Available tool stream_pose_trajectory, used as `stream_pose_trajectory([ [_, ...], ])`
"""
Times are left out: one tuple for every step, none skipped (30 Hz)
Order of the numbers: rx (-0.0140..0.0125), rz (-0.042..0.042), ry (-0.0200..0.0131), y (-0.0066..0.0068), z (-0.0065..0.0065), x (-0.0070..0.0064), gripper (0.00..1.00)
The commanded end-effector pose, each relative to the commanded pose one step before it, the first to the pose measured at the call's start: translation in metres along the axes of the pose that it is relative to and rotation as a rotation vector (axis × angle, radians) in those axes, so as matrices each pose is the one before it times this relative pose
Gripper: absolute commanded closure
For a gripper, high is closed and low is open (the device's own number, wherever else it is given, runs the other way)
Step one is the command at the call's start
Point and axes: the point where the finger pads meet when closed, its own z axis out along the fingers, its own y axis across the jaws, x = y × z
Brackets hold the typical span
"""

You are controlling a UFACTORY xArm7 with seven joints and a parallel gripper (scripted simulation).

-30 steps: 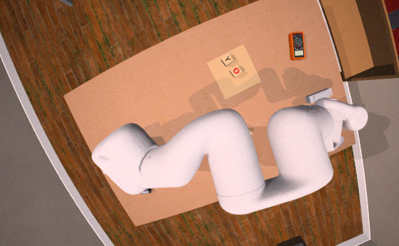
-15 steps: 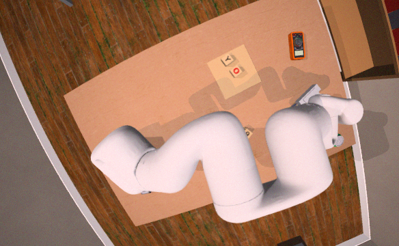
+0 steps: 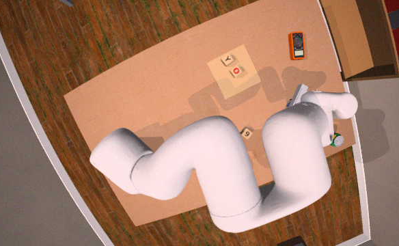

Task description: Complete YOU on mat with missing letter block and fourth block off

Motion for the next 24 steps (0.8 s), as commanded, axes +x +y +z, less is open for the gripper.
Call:
stream_pose_trajectory([
  [-0.00440, -0.13749, -0.00930, 0.00074, -0.00287, 0.00719, 0.59],
  [0.00101, -0.02792, -0.00041, 0.00029, -0.00008, 0.00185, 0.59],
  [0.00000, 0.00000, 0.00000, 0.00000, 0.00000, 0.00000, 0.59],
  [0.00000, 0.00000, 0.00000, 0.00000, 0.00000, 0.00000, 0.59],
  [0.00267, -0.07872, -0.00100, 0.00100, -0.00022, 0.00524, 0.59],
  [0.00062, -0.01961, -0.00022, 0.00036, -0.00005, 0.00129, 0.59],
  [0.00069, -0.02242, -0.00023, 0.00044, -0.00006, 0.00147, 0.59],
  [0.00077, -0.02594, -0.00025, 0.00055, -0.00007, 0.00170, 0.59],
  [0.00075, -0.02650, -0.00024, 0.00061, -0.00007, 0.00173, 0.59],
  [0.00074, -0.02755, -0.00024, 0.00069, -0.00007, 0.00179, 0.59],
  [0.00071, -0.02772, -0.00022, 0.00075, -0.00007, 0.00179, 0.59],
  [0.00067, -0.02775, -0.00021, 0.00081, -0.00007, 0.00177, 0.59],
  [0.00061, -0.02655, -0.00019, 0.00082, -0.00006, 0.00168, 0.59],
  [0.00059, -0.02760, -0.00019, 0.00091, -0.00006, 0.00173, 0.59],
  [0.00054, -0.02714, -0.00018, 0.00095, -0.00006, 0.00169, 0.59],
  [0.00051, -0.02701, -0.00017, 0.00099, -0.00006, 0.00166, 0.59],
  [0.00047, -0.02737, -0.00017, 0.00106, -0.00006, 0.00166, 0.59],
  [0.00044, -0.02735, -0.00017, 0.00111, -0.00006, 0.00163, 0.59],
  [0.00040, -0.02737, -0.00017, 0.00116, -0.00006, 0.00161, 0.59],
  [0.00000, 0.00000, 0.00000, 0.00000, 0.00000, 0.00000, 0.59],
  [0.00000, 0.00000, 0.00000, 0.00000, 0.00000, 0.00000, 0.59],
  [0.00093, -0.07738, -0.00050, 0.00345, -0.00016, 0.00450, 0.59],
  [0.00020, -0.02118, -0.00015, 0.00105, -0.00004, 0.00116, 0.59],
  [0.00019, -0.02225, -0.00016, 0.00113, -0.00005, 0.00120, 0.59],
])
